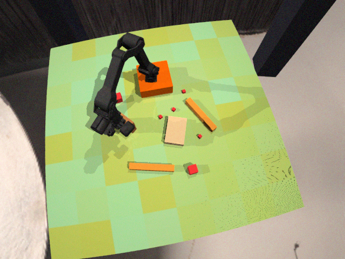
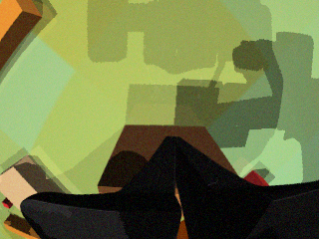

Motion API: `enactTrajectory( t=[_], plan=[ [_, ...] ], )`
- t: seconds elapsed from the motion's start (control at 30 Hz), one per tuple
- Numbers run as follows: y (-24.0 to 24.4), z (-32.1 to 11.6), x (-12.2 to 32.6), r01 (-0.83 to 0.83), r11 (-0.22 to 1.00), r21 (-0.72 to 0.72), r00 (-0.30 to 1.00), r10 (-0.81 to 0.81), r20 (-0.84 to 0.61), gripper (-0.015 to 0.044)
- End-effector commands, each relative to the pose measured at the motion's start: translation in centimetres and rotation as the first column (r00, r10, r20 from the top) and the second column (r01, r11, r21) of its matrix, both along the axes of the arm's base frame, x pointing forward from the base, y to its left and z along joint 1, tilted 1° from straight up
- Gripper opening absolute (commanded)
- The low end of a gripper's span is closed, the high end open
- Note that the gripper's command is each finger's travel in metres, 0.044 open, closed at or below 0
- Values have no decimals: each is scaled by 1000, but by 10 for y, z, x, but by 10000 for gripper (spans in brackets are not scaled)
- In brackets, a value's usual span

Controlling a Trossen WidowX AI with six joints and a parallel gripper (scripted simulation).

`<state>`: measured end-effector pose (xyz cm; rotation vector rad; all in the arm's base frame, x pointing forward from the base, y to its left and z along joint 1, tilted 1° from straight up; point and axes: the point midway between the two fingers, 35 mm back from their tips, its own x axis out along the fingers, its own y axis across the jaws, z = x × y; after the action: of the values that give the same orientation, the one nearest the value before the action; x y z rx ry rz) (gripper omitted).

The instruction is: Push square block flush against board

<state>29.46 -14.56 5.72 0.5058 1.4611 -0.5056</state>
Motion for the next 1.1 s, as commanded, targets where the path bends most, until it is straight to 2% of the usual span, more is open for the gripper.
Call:
enactTrajectory(
  t=[0.0, 1.07],
  plan=[
    [4, -3, -7, 0, 1000, 1, 1000, 0, -11, 0],
    [32, -5, -43, 0, 1000, 3, 1000, 0, -13, 0]
  ],
)
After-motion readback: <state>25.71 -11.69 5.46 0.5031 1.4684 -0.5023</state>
